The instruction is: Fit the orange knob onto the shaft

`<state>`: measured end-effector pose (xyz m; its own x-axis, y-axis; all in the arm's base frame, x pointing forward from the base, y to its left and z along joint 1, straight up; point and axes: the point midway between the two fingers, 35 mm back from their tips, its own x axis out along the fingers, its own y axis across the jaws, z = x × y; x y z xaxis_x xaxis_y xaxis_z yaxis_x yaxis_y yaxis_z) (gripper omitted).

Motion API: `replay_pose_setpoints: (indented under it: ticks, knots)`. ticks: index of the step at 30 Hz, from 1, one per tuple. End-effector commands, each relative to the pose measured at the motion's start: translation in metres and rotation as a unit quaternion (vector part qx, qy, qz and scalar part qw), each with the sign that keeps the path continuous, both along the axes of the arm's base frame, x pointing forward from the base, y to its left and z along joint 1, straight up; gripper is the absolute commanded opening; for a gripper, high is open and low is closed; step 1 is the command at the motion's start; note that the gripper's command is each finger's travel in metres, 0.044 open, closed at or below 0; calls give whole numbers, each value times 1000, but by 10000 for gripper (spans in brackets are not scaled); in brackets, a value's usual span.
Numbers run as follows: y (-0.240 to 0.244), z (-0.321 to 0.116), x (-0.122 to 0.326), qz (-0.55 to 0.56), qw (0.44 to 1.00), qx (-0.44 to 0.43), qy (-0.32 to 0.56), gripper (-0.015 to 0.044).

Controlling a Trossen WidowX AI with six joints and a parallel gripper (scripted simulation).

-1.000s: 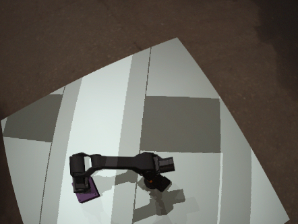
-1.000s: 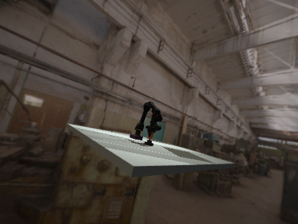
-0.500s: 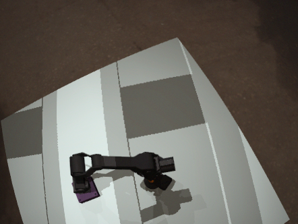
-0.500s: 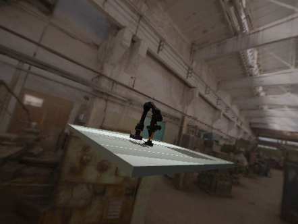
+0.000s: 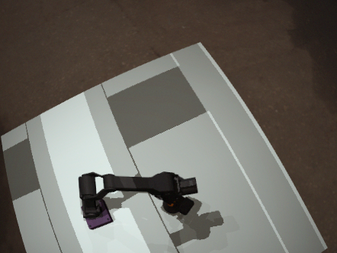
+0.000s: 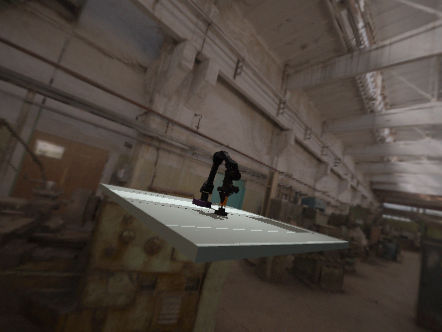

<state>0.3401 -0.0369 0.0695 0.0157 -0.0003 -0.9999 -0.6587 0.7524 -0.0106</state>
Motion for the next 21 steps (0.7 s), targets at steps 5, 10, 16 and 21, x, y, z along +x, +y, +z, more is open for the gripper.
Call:
replay_pose_setpoints:
  ticks: [5,10,16,21]
  knots:
    - [0,5,1,65,998,-2,-3,0]
    - [-1,5,3,108,994,-3,-3,0]
    - [-1,2,3,108,994,-3,-3,0]
    - [0,0,1,108,994,-3,-3,0]
